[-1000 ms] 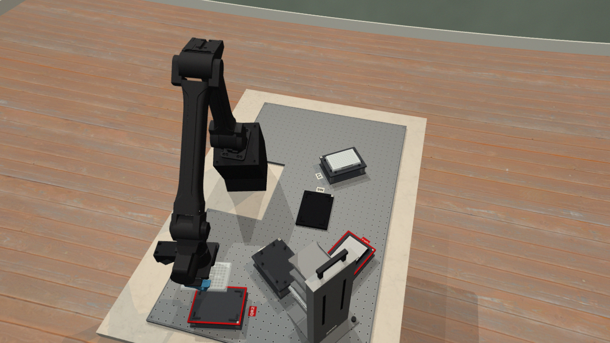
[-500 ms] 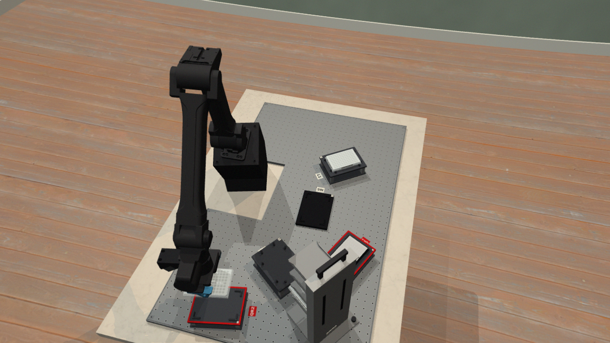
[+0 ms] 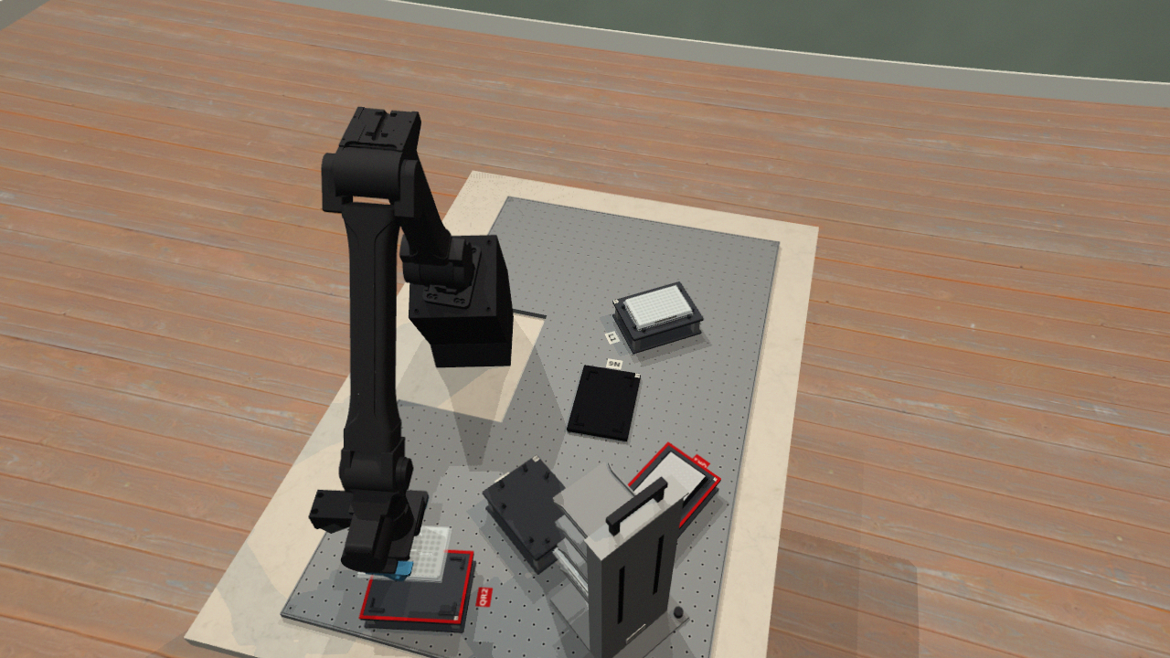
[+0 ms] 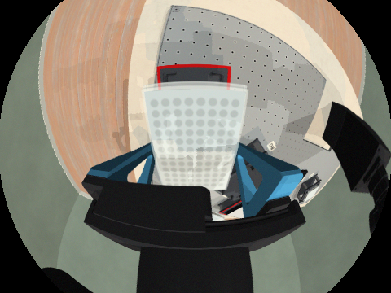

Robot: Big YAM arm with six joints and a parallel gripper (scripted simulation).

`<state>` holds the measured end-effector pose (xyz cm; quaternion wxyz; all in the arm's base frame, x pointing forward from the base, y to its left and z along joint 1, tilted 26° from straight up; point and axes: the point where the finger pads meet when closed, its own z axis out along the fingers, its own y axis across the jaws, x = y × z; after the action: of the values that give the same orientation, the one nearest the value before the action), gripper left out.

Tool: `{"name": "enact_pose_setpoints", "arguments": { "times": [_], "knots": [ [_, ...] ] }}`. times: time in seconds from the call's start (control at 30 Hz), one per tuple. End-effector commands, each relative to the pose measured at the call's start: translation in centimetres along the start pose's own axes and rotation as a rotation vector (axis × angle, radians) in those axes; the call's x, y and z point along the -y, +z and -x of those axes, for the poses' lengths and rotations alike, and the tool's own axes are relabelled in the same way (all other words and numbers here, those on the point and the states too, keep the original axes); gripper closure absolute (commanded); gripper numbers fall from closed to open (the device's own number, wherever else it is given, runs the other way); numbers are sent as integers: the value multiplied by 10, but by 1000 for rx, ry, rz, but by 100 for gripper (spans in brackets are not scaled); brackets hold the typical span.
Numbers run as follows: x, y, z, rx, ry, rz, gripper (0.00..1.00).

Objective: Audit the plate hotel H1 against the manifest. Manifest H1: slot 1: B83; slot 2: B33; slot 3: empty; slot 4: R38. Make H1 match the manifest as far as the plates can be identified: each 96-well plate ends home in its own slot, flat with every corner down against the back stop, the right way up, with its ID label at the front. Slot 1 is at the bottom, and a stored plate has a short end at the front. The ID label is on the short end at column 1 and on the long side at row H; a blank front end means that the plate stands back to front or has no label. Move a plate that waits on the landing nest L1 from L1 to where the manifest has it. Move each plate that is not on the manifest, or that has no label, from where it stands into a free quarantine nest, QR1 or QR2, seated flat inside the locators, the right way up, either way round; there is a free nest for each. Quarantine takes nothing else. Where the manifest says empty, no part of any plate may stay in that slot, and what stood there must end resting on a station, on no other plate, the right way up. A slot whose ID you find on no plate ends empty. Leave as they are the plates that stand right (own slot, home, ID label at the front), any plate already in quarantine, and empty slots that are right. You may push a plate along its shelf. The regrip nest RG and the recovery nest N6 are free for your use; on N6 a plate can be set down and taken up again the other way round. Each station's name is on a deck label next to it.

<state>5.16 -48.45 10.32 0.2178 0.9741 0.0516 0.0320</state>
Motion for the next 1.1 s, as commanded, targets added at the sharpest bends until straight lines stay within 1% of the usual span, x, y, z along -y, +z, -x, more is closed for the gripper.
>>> {"name": "enact_pose_setpoints", "arguments": {
  "times": [0.0,0.13,0.37,0.43,0.5,0.53,0.57,0.6,0.63,0.67,1.07],
  "knots": [
    [-8,7,-3,0,5,22,14],
    [-3,19,-5,-1,2,15,14],
    [-8,36,-5,-1,2,23,14],
    [-8,36,-5,-1,2,23,14],
    [-11,40,-4,0,4,29,14],
    [-14,38,-4,0,4,36,14],
    [-20,29,-4,0,3,56,14],
    [-22,27,-4,0,2,61,14],
    [-22,28,-4,0,2,61,14],
    [-16,31,0,3,0,41,14],
    [-16,31,0,3,0,41,14]
  ]
}}
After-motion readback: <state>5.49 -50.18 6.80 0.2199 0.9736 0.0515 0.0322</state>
